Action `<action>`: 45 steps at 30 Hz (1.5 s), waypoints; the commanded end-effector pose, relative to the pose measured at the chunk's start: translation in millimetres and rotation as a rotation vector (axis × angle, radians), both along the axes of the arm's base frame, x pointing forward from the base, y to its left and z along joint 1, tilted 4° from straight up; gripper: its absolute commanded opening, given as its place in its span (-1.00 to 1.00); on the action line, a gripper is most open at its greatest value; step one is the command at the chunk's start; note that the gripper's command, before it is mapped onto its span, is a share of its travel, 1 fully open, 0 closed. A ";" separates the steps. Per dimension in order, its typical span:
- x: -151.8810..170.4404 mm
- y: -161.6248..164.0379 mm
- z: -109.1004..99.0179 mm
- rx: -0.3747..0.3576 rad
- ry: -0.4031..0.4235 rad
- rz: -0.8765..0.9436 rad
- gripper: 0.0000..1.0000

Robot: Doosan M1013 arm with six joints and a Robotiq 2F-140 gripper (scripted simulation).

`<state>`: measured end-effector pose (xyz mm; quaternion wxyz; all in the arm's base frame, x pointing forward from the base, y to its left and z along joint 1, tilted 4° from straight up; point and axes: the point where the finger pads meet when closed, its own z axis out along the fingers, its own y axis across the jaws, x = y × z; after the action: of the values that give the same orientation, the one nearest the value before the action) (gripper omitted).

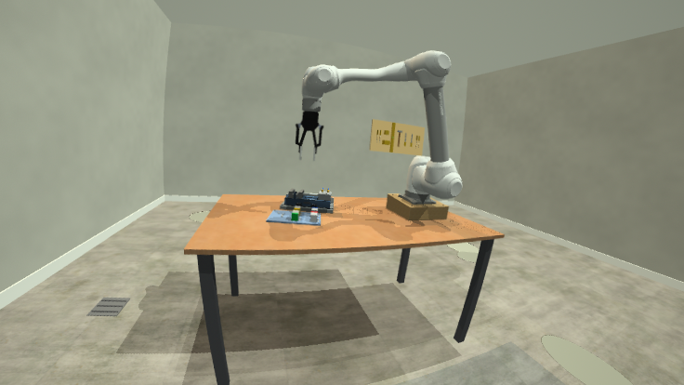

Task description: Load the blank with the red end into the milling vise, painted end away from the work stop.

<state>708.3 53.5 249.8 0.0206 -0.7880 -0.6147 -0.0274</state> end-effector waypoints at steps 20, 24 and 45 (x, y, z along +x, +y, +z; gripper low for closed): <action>0.0 0.0 0.1 0.000 0.000 0.000 -0.22; 0.0 0.0 0.1 0.000 0.000 0.000 -0.22; -11.0 20.1 -54.8 0.000 0.000 -0.004 -0.22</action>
<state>698.0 72.2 199.0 0.0205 -0.7891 -0.6133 -0.0271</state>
